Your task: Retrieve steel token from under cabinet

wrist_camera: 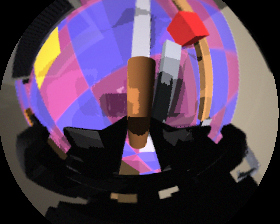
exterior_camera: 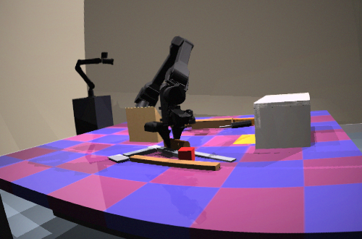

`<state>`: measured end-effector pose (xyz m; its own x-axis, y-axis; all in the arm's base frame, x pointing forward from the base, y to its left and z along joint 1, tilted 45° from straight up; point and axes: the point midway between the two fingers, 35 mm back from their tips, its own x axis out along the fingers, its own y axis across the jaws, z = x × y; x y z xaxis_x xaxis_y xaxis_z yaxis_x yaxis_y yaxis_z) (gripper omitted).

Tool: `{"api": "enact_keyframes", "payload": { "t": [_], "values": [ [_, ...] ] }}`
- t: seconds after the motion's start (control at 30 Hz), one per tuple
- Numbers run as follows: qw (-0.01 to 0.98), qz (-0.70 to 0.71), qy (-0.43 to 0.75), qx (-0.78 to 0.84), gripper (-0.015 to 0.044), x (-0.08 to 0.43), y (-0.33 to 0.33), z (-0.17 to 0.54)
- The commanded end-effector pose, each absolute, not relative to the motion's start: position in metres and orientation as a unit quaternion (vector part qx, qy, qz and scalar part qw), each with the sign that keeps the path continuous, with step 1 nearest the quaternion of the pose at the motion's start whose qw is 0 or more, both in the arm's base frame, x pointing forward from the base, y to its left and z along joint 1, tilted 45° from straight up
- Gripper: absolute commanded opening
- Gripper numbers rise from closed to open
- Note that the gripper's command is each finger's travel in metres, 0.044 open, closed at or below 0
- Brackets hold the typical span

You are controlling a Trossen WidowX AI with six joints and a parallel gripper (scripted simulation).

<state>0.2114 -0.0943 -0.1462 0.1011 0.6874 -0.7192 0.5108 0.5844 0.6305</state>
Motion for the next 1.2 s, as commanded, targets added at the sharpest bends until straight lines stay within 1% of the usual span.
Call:
{"api": "enact_keyframes", "payload": {
  "t": [0.0, 1.17],
  "values": [
    [0.599, 0.087, 0.665, 0.437, 0.0, 0.2119, -0.0951, -0.1464],
    [0.654, 0.178, 0.646, 0.35, 0.0, 0.2123, -0.0948, -0.1461]
  ]
}}
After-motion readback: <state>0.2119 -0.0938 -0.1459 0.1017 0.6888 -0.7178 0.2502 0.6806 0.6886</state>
